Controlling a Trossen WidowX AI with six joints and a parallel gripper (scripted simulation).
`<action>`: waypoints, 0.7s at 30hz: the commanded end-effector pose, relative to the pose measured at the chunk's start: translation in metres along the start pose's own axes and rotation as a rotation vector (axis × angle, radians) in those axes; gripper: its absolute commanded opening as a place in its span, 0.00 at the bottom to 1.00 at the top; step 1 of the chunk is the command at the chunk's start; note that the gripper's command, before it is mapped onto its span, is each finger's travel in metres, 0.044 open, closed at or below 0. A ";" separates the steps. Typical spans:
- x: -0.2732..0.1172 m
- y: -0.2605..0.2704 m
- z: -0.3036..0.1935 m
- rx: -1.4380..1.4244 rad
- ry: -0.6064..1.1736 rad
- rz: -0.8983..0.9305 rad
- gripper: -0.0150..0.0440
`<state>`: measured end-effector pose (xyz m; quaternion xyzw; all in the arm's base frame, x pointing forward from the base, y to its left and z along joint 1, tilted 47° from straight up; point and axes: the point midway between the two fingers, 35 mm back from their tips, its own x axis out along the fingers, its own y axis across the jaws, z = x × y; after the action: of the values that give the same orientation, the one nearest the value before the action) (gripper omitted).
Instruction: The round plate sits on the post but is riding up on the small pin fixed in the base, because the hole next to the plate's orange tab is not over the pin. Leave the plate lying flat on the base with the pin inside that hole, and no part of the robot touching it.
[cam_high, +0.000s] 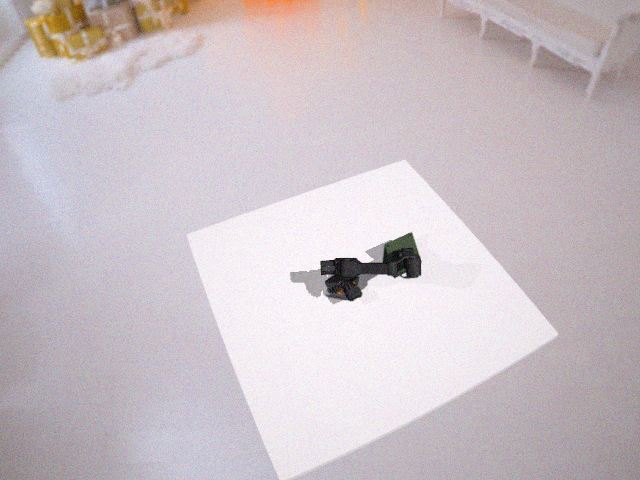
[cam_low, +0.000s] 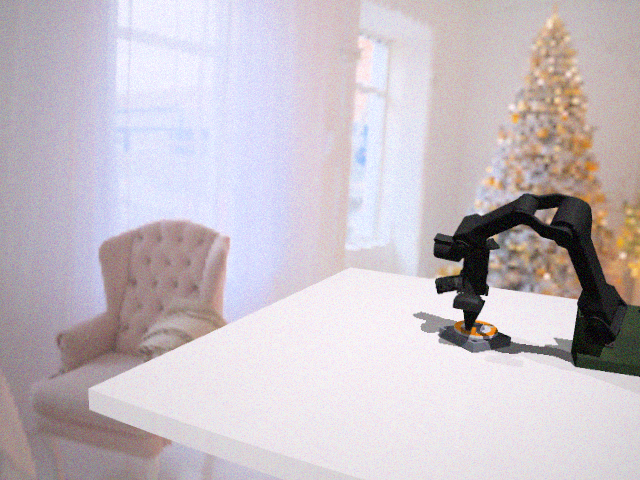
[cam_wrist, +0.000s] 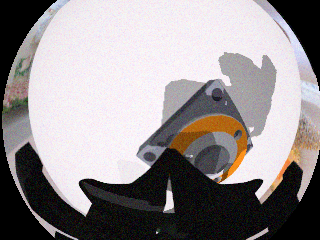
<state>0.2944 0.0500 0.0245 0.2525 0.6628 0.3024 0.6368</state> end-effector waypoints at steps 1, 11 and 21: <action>0.001 0.001 -0.007 0.009 0.006 0.005 0.25; 0.001 0.001 -0.015 0.010 0.006 0.005 0.25; 0.001 0.001 -0.020 0.010 0.007 0.005 0.25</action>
<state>0.2813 0.0485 0.0264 0.2538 0.6598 0.3016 0.6398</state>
